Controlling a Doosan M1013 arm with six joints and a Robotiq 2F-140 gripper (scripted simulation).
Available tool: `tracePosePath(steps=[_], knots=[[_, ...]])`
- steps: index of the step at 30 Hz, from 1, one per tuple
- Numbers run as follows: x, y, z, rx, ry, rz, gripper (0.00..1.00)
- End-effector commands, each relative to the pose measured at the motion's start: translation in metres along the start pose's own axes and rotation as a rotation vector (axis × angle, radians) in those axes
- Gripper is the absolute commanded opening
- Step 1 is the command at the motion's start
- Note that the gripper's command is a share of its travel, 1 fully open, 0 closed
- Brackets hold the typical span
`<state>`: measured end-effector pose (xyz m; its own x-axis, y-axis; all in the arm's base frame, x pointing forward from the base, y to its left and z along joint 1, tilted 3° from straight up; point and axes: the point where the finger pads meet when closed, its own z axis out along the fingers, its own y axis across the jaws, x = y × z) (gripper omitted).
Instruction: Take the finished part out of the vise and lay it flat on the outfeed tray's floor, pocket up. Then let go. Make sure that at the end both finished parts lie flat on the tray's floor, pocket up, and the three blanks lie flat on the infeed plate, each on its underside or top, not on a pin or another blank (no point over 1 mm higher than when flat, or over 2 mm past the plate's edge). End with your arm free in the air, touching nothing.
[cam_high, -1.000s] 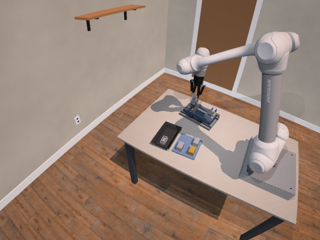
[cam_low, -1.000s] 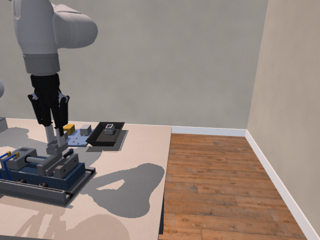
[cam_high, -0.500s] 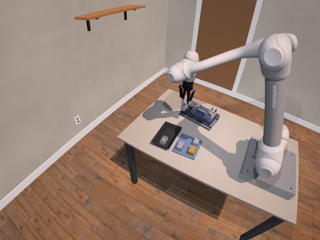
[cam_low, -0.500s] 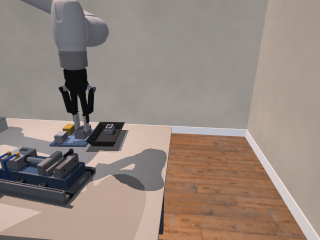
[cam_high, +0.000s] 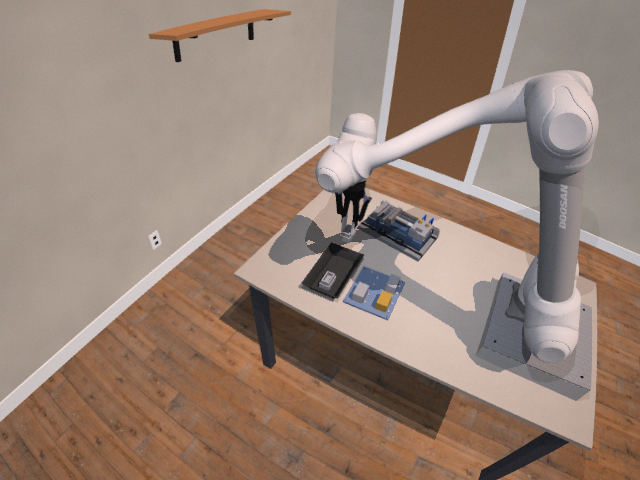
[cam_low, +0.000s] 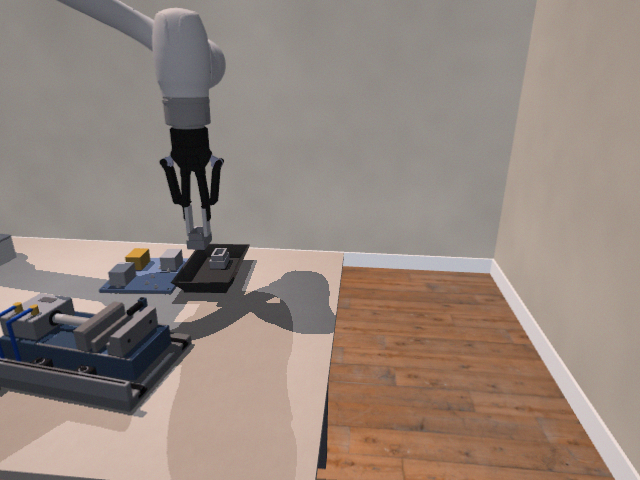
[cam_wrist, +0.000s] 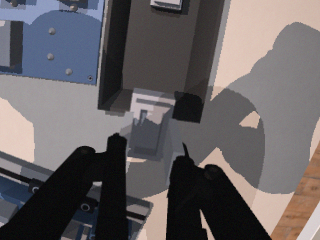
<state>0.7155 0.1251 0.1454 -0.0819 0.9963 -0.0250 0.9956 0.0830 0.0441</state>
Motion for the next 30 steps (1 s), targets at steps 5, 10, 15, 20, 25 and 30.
tracePosePath(steps=[5,10,15,20,25,30], knots=[[0.041,0.002,0.000,-0.001,0.000,-0.025,0.00],[0.042,0.002,0.000,-0.001,0.000,-0.026,0.00],[0.042,0.002,0.000,-0.001,0.000,-0.026,0.00],[0.042,0.002,0.000,-0.001,0.000,-0.026,0.00],[0.042,0.002,0.000,-0.001,0.000,-0.026,0.00],[0.042,0.002,0.000,-0.001,0.000,-0.026,0.00]])
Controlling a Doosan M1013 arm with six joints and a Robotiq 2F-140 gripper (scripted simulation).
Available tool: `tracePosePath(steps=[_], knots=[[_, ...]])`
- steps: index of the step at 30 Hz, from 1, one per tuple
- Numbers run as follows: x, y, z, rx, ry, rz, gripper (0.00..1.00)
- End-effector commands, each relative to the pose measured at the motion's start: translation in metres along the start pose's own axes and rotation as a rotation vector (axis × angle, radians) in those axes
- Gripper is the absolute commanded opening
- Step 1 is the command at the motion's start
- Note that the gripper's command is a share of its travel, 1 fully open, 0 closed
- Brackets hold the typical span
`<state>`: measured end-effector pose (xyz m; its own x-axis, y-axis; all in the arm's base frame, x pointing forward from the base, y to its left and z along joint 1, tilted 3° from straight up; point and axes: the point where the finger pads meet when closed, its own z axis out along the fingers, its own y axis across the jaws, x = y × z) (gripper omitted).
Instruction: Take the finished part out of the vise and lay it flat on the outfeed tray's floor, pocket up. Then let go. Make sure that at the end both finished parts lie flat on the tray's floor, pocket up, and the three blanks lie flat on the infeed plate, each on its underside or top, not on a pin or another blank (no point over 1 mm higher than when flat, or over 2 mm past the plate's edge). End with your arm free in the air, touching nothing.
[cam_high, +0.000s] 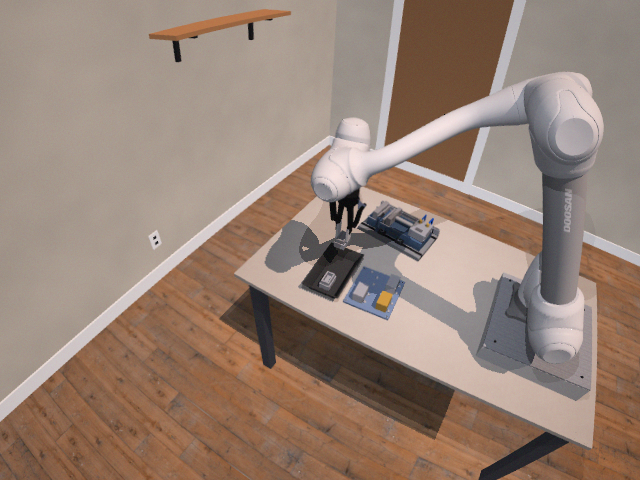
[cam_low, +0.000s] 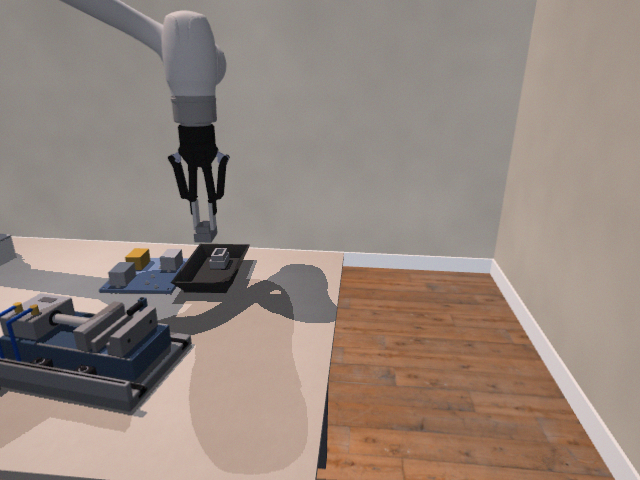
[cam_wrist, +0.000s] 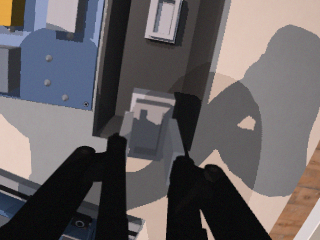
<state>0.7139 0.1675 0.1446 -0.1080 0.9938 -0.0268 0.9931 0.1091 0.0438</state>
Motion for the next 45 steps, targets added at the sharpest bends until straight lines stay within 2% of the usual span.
tracePosePath(steps=[1,26,45], knots=[[0.000,0.000,0.000,0.000,0.000,0.000,0.00],[0.000,0.000,0.002,0.000,0.000,0.000,0.00],[0.000,0.000,0.021,0.000,0.000,0.000,0.00]])
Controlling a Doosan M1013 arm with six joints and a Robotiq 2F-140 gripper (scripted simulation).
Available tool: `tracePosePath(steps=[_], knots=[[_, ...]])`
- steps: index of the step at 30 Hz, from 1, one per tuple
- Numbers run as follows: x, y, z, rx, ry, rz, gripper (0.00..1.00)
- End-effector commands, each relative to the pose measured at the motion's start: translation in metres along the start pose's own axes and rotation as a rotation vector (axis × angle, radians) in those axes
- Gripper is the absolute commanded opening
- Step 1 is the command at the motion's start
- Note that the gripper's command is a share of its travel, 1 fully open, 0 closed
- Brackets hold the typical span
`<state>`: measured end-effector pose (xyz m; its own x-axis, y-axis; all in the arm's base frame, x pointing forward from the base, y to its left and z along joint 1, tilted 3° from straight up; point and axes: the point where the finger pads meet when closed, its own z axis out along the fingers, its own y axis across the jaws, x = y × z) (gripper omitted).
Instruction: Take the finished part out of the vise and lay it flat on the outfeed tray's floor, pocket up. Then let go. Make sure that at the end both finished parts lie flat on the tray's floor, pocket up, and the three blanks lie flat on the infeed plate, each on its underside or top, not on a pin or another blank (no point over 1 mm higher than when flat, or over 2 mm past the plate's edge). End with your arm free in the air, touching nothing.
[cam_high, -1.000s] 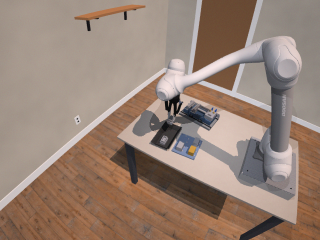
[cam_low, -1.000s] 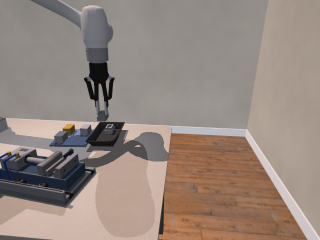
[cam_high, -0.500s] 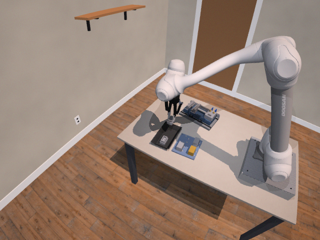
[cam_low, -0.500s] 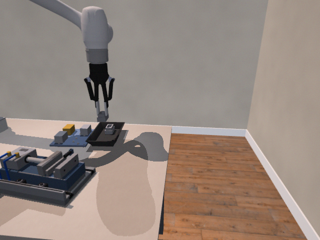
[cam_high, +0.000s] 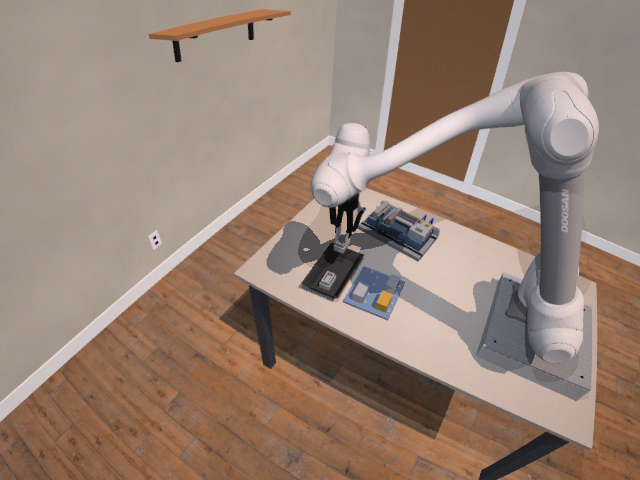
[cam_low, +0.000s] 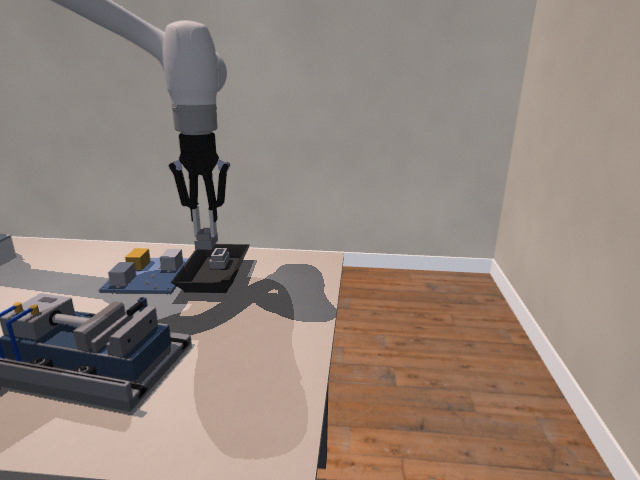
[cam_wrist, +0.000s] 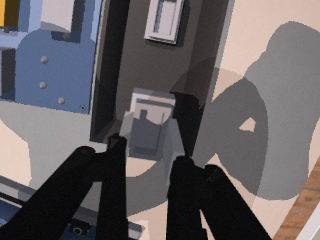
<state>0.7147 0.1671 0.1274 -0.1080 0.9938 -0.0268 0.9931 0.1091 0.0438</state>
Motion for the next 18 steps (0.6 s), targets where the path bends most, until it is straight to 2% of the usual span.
tracePosePath(steps=[1,18], knots=[[0.000,0.000,0.005,0.000,0.000,0.000,0.00],[0.000,0.000,0.035,0.000,0.000,0.000,0.00]])
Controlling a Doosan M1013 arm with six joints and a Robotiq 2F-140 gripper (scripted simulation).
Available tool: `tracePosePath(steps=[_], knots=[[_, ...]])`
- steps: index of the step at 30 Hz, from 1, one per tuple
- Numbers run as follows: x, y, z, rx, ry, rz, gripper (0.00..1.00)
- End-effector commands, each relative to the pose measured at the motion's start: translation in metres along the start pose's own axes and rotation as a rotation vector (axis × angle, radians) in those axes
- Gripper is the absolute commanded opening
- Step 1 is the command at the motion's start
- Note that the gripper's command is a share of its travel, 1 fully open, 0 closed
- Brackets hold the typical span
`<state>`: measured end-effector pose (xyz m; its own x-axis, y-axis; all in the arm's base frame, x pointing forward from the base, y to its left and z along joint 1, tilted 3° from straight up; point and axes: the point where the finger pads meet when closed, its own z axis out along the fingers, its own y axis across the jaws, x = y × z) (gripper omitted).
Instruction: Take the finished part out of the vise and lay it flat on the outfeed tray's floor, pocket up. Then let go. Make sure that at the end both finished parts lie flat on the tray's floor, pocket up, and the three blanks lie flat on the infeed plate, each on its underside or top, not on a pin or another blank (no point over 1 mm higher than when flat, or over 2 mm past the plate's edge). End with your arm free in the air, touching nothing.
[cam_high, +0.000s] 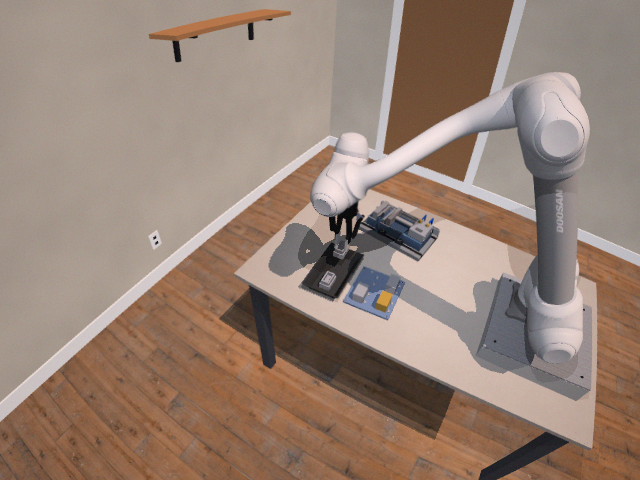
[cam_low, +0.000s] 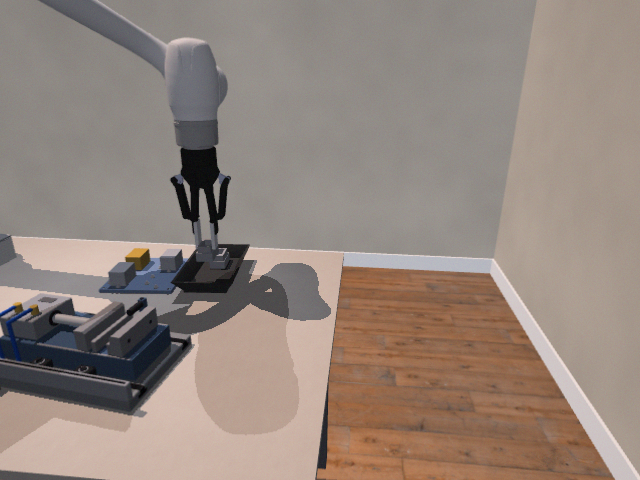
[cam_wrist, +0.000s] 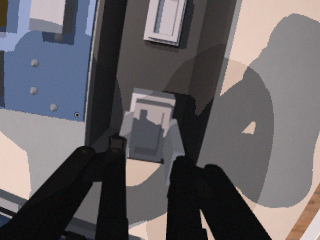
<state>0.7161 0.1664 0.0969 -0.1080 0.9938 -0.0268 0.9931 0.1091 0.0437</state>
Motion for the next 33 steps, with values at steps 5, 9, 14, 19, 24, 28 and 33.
tracePosePath(steps=[5,9,14,19,24,28,33], knots=[[0.000,0.000,0.015,0.000,0.000,0.000,0.00],[0.000,0.000,0.019,0.000,0.000,0.000,0.00],[0.000,0.000,0.028,0.000,0.000,0.000,0.00],[0.000,0.000,0.036,0.000,0.000,0.000,0.00],[0.000,0.000,0.042,0.000,0.000,0.000,0.00],[0.000,0.000,0.044,0.000,0.000,0.000,0.00],[0.000,0.000,0.048,0.000,0.000,0.000,0.00]])
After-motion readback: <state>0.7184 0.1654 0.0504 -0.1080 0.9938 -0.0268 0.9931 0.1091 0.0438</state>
